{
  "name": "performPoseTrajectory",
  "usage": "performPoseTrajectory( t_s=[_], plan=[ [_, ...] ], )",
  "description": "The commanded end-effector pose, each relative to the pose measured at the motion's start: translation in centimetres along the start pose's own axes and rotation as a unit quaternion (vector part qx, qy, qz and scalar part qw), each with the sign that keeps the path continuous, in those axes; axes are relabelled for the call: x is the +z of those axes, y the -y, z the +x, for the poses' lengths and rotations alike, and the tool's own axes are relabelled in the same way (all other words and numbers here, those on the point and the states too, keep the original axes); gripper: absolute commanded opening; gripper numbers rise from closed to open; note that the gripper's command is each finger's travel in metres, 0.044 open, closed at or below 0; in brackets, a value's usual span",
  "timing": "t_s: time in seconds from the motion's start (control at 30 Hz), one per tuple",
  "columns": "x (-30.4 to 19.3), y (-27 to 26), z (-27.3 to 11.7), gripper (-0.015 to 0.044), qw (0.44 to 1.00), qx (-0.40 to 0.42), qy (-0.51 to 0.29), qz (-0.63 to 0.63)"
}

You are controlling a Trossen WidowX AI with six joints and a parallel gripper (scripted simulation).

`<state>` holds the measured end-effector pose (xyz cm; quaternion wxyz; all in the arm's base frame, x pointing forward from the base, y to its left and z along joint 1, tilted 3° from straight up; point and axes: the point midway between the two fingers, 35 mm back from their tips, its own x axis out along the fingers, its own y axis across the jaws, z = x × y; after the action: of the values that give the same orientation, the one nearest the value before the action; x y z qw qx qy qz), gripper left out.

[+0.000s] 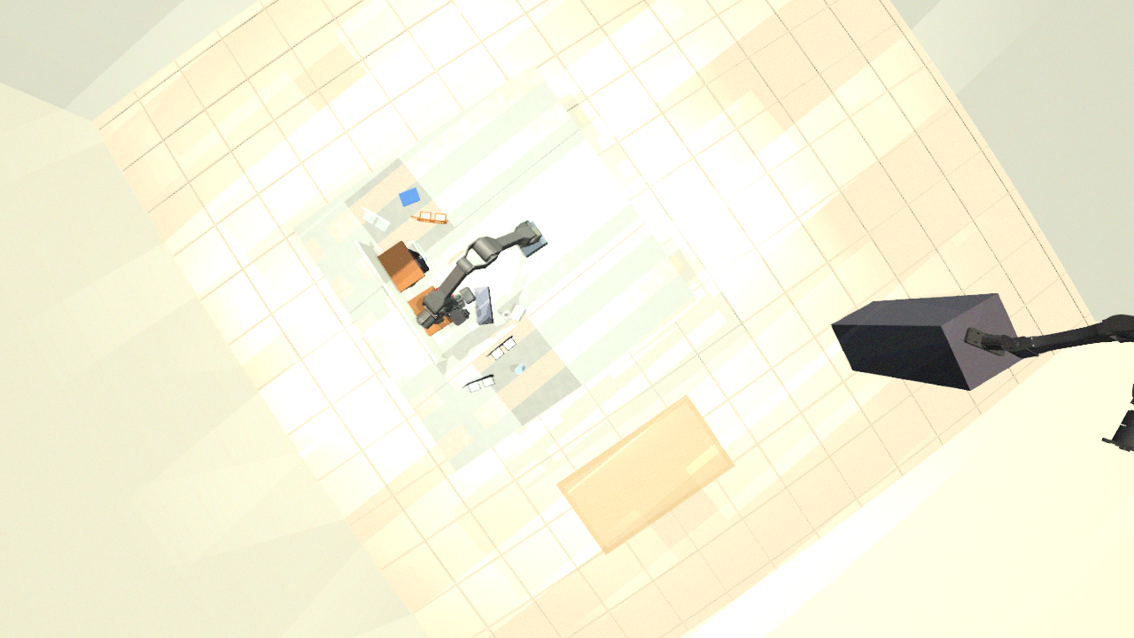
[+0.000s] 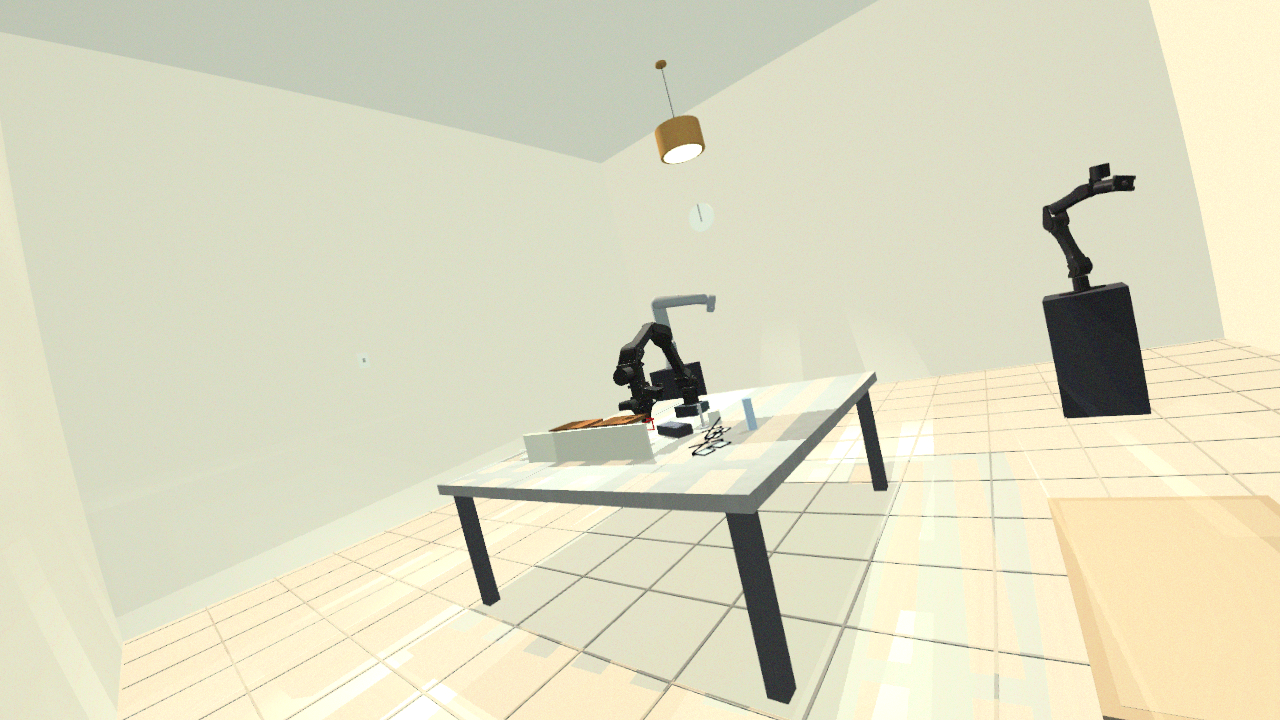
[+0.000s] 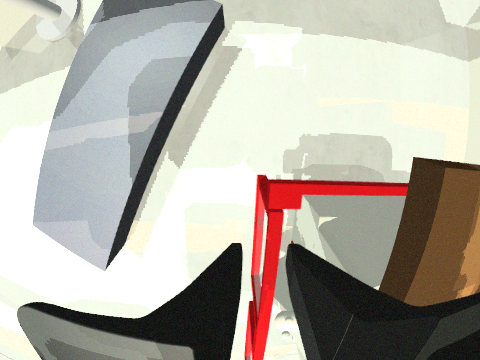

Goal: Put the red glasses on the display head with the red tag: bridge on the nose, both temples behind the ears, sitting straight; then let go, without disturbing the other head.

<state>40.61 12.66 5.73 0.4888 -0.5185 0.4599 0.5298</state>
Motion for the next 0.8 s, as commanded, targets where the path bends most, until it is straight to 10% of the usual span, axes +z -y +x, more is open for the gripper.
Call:
performPoseTrajectory(
  t_s=[0.0, 0.77],
  plan=[
    [0.0, 0.0, 0.0, 0.0107, 1.000, 0.000, 0.000, 0.000],
    [-0.1, -3.6, -3.8, 0.0107, 1.000, 0.008, 0.003, -0.001]
  ],
)
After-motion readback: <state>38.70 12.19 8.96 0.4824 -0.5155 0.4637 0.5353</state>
